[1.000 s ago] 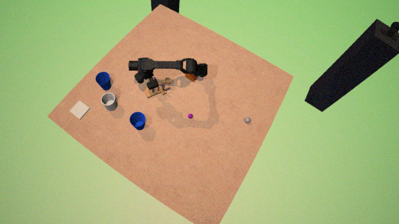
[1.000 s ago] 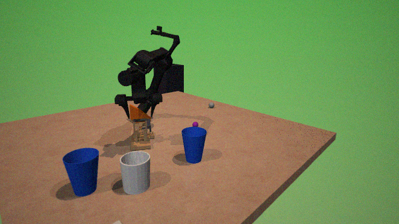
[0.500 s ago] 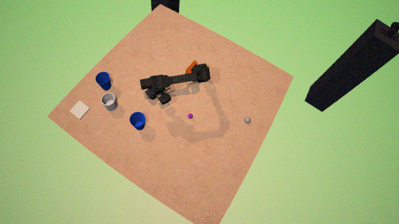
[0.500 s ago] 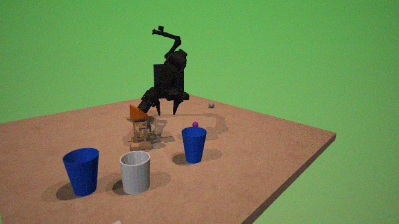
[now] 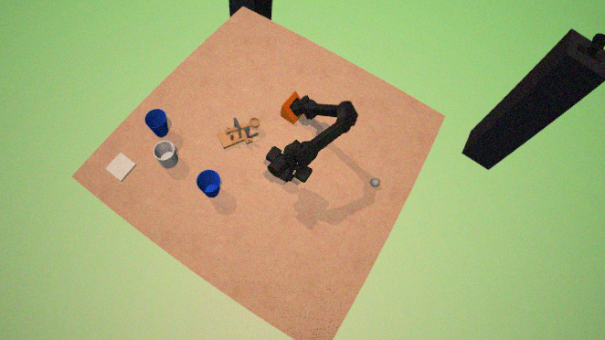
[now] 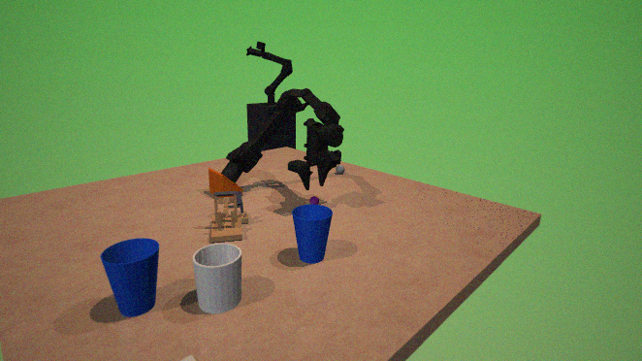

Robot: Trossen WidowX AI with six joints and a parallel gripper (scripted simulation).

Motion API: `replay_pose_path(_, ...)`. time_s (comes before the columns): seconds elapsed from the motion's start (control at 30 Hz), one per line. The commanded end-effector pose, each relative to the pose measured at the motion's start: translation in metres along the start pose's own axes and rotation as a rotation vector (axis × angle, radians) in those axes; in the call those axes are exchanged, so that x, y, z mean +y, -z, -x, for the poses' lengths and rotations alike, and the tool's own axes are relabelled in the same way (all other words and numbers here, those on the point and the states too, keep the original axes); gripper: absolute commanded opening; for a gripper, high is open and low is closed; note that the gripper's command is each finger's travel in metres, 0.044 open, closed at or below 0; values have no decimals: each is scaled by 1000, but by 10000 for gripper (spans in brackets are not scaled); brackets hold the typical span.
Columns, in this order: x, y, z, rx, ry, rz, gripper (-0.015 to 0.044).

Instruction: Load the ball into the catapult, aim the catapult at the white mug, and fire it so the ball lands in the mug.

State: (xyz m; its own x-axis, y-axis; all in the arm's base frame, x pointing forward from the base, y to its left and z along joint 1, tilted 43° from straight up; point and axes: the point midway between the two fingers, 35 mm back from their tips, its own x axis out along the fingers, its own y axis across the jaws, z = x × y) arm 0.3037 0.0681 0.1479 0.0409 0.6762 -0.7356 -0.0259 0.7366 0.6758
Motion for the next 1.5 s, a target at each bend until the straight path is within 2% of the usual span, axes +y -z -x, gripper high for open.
replay_pose_path(0.0,5,6,-2,-5,-9,3,300)
replay_pose_path(1.17,8,7,-56,-6,-11,3,300)
replay_pose_path(1.37,8,7,-56,-6,-11,3,142)
replay_pose_path(1.47,8,7,-56,-6,-11,3,122)
